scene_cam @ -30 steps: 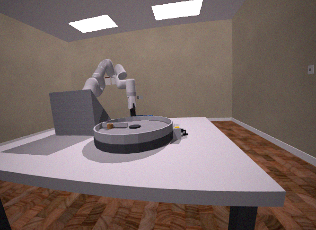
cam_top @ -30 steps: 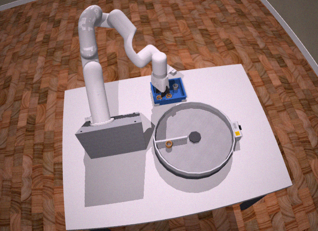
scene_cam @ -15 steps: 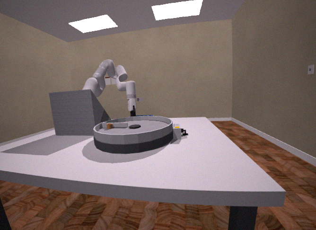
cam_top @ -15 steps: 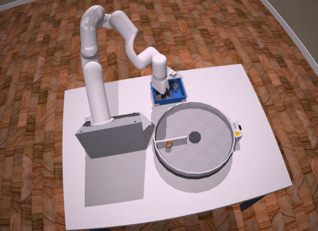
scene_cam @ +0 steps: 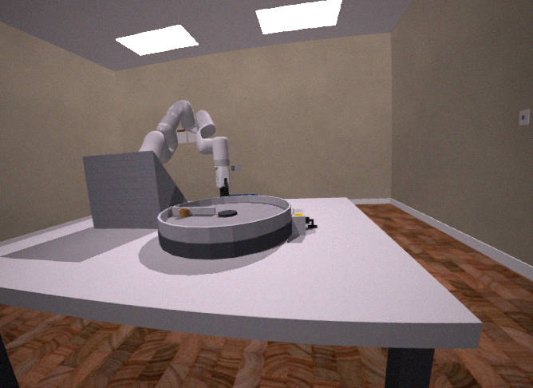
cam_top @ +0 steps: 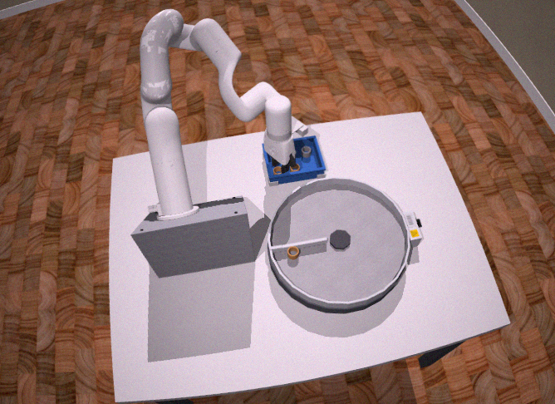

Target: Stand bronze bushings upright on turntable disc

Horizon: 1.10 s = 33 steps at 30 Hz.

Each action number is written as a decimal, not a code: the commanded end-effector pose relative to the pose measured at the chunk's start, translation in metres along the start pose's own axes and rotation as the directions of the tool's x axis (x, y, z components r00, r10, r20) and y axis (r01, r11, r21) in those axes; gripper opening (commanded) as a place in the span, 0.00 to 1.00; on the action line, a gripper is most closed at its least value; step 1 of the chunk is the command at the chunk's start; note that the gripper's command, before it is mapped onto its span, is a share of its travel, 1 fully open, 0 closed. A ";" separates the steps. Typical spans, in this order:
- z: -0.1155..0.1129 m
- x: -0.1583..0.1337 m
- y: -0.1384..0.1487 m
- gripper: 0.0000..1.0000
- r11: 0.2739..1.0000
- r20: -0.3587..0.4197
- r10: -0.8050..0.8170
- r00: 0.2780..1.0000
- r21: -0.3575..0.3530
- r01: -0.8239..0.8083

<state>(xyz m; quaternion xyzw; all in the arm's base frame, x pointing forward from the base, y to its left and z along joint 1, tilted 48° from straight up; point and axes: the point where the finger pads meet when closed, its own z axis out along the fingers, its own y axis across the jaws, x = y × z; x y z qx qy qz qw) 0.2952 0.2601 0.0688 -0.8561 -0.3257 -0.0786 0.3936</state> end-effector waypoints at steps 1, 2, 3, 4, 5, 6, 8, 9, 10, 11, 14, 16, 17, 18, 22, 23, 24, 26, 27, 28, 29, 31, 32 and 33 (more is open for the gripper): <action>0.002 0.001 0.000 0.41 1.000 -0.002 -0.001 1.000 -0.001 0.001; 0.002 0.001 0.000 0.41 1.000 -0.002 -0.001 1.000 -0.001 0.001; 0.003 0.001 0.000 0.41 1.000 -0.002 -0.001 1.000 -0.001 0.001; 0.005 0.001 0.000 0.41 1.000 -0.002 -0.001 1.000 -0.001 0.001; 0.007 0.001 0.000 0.41 1.000 -0.002 -0.001 1.000 -0.001 0.001; 0.008 0.001 0.000 0.41 1.000 -0.002 -0.001 1.000 -0.001 0.001; 0.012 0.001 0.000 0.41 1.000 -0.002 -0.001 1.000 -0.001 0.001; 0.014 0.001 0.000 0.41 1.000 -0.002 -0.001 1.000 -0.001 0.001; 0.016 0.001 0.000 0.41 1.000 -0.002 -0.001 1.000 -0.001 0.001; 0.017 0.001 0.000 0.41 1.000 -0.002 -0.001 1.000 -0.001 0.001; 0.021 0.001 0.000 0.41 1.000 -0.002 -0.001 1.000 -0.001 0.001; 0.022 0.001 0.000 0.41 1.000 -0.002 -0.001 1.000 -0.001 0.001; 0.022 0.001 0.000 0.41 1.000 -0.002 -0.001 1.000 -0.001 0.001; 0.022 0.001 0.000 0.41 1.000 -0.002 -0.001 1.000 -0.001 0.001; 0.022 0.001 0.000 0.41 1.000 -0.002 -0.001 1.000 -0.001 0.001; 0.022 0.001 0.000 0.41 1.000 -0.002 -0.001 1.000 -0.001 0.001; 0.022 0.001 0.000 0.41 1.000 -0.002 -0.001 1.000 -0.001 0.001; 0.022 0.001 0.000 0.41 1.000 -0.002 -0.001 1.000 -0.001 0.001; 0.022 0.001 0.000 0.41 1.000 -0.002 -0.001 1.000 -0.001 0.001; 0.022 0.001 0.000 0.41 1.000 -0.002 -0.001 1.000 -0.001 0.001; 0.022 0.001 0.000 0.41 1.000 -0.002 -0.001 1.000 -0.001 0.001; 0.022 0.001 0.000 0.00 1.000 -0.002 -0.001 1.000 -0.001 0.001; 0.022 0.001 0.000 0.00 1.000 -0.002 -0.001 1.000 -0.001 0.001; 0.022 0.001 0.000 0.00 1.000 -0.002 -0.001 1.000 -0.001 0.001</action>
